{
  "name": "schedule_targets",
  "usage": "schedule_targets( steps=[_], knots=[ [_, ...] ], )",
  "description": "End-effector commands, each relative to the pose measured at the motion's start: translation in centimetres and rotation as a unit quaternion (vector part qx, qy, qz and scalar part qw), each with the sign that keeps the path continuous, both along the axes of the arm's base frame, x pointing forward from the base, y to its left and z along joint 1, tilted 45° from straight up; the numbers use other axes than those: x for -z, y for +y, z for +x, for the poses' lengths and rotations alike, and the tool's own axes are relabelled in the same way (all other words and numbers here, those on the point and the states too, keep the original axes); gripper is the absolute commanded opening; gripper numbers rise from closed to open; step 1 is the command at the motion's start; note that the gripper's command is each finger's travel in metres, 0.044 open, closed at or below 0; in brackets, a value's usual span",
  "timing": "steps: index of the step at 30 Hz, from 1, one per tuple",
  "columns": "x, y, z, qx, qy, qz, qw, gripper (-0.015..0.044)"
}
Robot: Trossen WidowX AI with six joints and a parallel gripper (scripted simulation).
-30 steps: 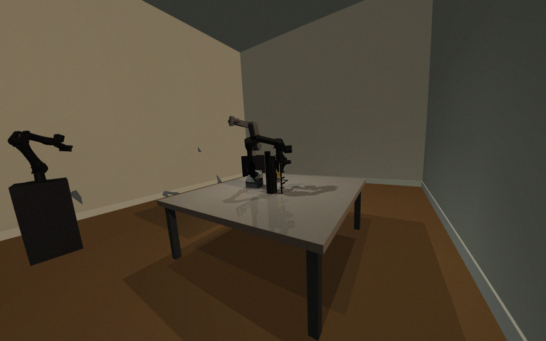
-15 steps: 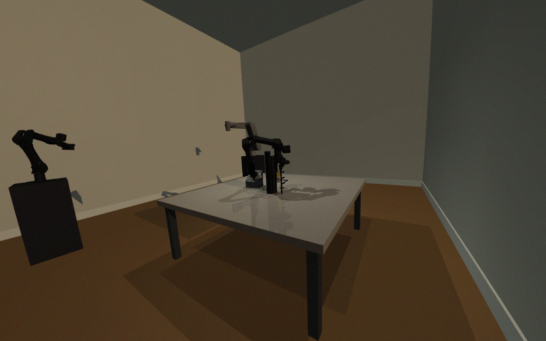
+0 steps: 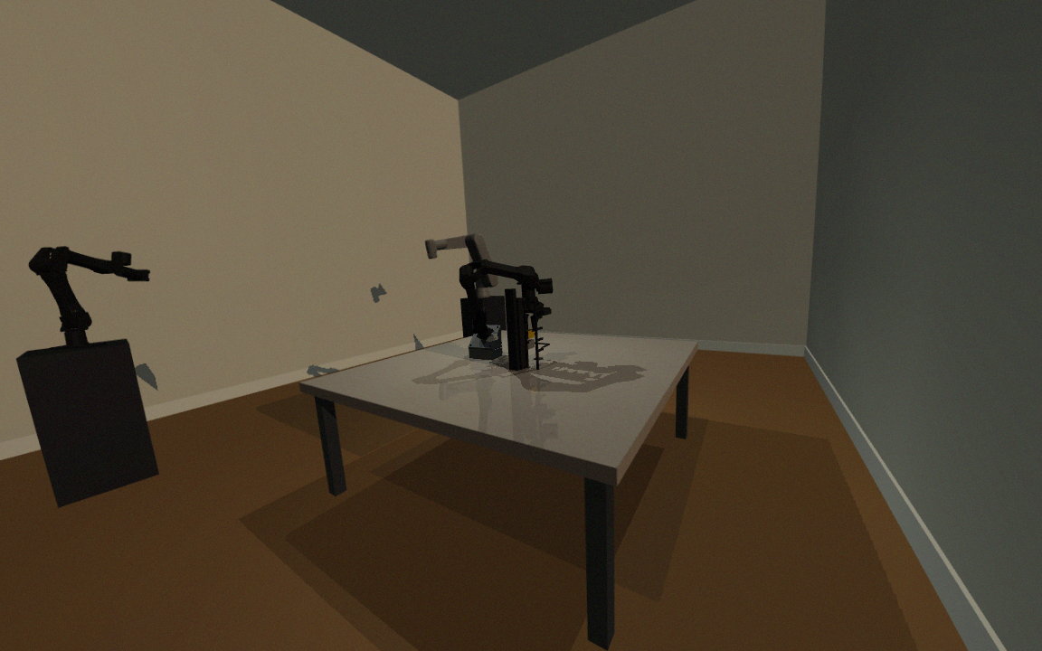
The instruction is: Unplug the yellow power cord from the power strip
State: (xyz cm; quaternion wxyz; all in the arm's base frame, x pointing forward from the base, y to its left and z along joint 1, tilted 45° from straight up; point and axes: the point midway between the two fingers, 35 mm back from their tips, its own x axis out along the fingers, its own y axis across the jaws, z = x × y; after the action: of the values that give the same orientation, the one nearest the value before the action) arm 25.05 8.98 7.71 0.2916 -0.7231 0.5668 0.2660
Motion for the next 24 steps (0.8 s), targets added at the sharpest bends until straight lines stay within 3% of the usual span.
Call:
schedule_targets(
  steps=[1,5,9,17,24],
  knots=[
    [0.41,-0.55,0.02,0.0,0.001,-0.003,1.0,0.016],
    [0.49,-0.63,0.05,0.0,0.001,-0.003,1.0,0.016],
    [0.36,-0.42,0.08,0.001,0.001,-0.001,1.0,0.0055],
    [0.36,-0.42,0.08,0.001,0.001,-0.001,1.0,0.0002],
    [0.8,0.12,0.11,0.001,0.001,0.0,1.0,0.0]
  ],
)
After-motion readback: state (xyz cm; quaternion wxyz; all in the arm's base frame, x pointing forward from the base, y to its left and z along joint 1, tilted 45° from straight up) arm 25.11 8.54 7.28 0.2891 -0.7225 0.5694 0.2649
